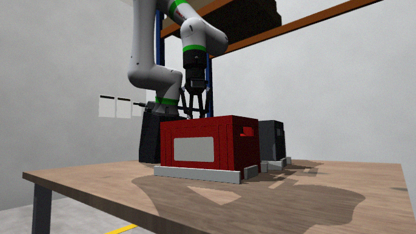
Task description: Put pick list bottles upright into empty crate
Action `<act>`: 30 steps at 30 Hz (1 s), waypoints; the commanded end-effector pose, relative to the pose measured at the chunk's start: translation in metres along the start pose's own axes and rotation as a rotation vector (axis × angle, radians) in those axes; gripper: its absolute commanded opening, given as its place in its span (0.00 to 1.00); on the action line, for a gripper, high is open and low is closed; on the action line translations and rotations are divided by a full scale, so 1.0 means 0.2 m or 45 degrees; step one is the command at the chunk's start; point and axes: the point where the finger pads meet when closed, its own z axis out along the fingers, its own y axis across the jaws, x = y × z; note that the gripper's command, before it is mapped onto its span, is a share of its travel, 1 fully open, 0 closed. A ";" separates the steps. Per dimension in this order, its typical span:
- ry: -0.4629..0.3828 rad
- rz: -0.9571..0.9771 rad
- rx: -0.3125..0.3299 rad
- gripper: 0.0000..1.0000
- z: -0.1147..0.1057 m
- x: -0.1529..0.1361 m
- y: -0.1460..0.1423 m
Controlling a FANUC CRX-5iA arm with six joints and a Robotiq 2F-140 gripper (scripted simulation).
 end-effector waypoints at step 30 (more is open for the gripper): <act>0.002 0.000 0.001 0.10 -0.22 0.00 0.00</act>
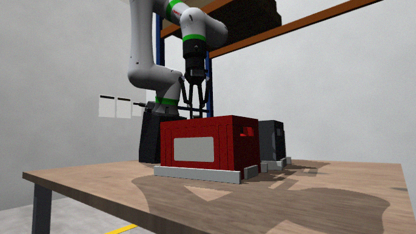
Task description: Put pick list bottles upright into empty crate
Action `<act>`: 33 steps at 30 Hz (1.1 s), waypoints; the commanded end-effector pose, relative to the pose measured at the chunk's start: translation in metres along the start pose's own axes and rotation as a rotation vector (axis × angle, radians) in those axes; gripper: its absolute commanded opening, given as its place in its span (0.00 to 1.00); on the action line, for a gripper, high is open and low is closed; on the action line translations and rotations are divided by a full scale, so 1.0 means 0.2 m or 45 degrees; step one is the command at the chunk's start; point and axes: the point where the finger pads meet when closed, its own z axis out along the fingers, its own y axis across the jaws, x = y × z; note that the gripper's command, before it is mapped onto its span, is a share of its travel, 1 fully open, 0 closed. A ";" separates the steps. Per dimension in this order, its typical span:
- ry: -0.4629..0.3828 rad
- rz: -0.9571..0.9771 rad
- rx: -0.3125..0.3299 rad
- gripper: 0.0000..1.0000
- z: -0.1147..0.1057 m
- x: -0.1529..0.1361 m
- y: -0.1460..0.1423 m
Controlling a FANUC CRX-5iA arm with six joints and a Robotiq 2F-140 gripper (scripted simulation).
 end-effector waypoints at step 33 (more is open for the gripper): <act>0.002 0.000 0.000 0.10 -0.26 0.00 0.00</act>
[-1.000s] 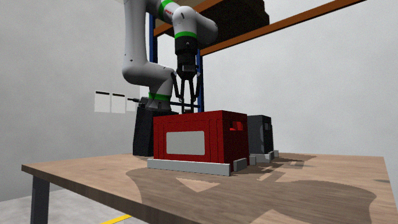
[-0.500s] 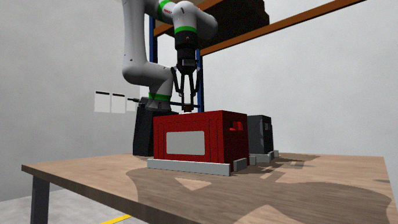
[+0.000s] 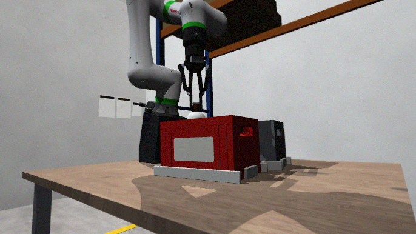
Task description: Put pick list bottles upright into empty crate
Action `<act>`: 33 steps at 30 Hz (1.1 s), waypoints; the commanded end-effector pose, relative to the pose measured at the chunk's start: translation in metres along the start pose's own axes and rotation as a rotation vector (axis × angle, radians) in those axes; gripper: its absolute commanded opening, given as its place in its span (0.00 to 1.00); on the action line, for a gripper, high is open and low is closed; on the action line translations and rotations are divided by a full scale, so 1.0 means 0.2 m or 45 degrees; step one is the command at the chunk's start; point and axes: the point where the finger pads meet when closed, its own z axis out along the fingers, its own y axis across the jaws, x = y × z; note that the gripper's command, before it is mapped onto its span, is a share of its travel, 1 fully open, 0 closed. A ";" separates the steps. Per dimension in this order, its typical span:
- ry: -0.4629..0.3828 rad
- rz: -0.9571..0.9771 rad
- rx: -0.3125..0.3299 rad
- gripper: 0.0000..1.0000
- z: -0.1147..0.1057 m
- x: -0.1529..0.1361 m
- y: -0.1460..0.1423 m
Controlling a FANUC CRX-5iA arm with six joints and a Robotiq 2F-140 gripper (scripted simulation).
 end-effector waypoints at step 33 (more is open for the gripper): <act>0.002 0.000 0.000 0.10 -0.26 0.00 0.00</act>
